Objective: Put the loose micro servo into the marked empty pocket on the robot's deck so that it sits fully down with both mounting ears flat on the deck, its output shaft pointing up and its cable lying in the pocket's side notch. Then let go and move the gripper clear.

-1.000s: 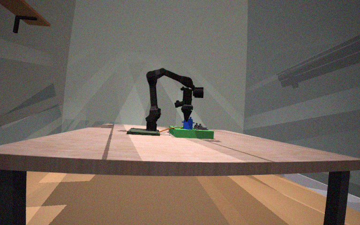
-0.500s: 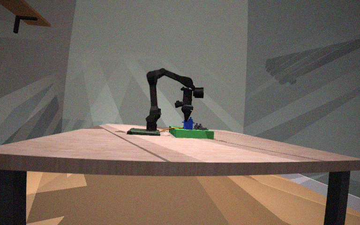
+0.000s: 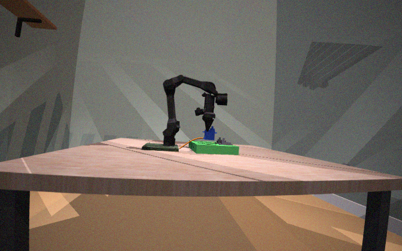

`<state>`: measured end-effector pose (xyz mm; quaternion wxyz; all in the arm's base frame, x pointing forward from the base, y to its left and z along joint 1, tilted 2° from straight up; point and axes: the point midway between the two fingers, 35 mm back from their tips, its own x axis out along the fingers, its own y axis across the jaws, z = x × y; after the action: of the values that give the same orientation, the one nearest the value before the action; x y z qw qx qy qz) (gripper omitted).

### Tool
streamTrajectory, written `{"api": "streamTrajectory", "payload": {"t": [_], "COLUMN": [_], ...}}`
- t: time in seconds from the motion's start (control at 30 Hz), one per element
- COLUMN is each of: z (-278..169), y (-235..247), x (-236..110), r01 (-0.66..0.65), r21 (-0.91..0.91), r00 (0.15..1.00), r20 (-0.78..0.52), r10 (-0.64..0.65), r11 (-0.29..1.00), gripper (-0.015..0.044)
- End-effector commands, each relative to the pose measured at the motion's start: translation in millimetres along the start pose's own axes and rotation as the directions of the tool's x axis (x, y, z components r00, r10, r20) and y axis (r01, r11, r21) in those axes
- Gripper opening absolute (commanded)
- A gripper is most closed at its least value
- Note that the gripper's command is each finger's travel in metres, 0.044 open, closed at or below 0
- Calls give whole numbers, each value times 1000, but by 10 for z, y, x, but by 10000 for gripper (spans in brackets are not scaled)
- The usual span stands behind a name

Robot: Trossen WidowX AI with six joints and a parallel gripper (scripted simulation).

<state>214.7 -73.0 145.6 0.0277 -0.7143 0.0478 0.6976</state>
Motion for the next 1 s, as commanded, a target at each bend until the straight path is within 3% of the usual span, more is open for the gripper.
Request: {"api": "streamTrajectory", "payload": {"t": [0.0,0.5,0.97], "z": [9,-215,-228], "y": [-2,-89,-198], "x": [-38,-43,-43], "r01": [0,1,-5], "r21": [0,-17,-450], "r00": [1000,1000,1000], "r20": [-13,-15,-16], "r10": [0,-1,-2], "r11": [1000,1000,893], "gripper": [0,0,0]}}
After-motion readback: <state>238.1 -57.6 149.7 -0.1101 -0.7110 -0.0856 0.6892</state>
